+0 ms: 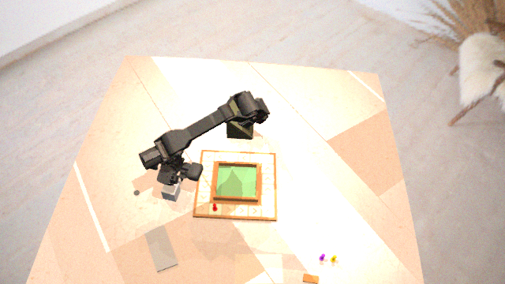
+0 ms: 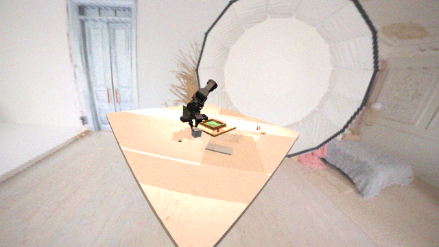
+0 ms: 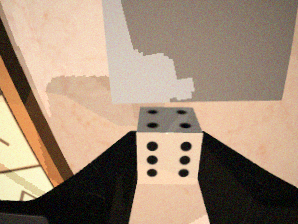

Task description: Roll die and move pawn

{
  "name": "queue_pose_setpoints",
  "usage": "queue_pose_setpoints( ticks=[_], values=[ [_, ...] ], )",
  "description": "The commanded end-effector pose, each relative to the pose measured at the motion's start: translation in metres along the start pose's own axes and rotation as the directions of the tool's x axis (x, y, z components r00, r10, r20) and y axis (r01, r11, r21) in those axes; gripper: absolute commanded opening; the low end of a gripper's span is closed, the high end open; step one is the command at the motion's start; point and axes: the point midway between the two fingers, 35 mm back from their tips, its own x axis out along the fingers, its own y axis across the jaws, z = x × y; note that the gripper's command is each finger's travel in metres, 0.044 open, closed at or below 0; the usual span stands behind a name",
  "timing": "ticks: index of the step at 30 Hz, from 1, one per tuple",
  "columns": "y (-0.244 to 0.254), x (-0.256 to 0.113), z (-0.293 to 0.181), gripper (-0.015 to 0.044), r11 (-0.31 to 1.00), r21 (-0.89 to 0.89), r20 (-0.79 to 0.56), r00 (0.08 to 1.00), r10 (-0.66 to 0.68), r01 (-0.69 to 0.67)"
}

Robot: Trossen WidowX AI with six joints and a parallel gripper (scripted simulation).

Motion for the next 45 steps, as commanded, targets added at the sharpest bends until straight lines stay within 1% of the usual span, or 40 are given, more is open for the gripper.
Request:
queue_pose_setpoints(
  ticks=[1,16,22,33,45],
  values=[
    [-0.004,-0.027,0.003,0.0,1.0,-0.008,0.01,1.0,-0.011,0.011],
    [-0.005,-0.108,-0.007,0.0,1.0,-0.007,0.008,1.0,-0.012,0.012],
    [-0.002,-0.109,-0.007,0.0,1.0,0.011,0.008,1.0,-0.012,0.012],
    [0.047,-0.106,-0.005,0.0,0.952,0.306,0.009,1.0,-0.016,0.013],
    [0.1,-0.097,-0.012,0.0,0.801,0.599,0.01,1.0,-0.015,0.007]
  ],
)
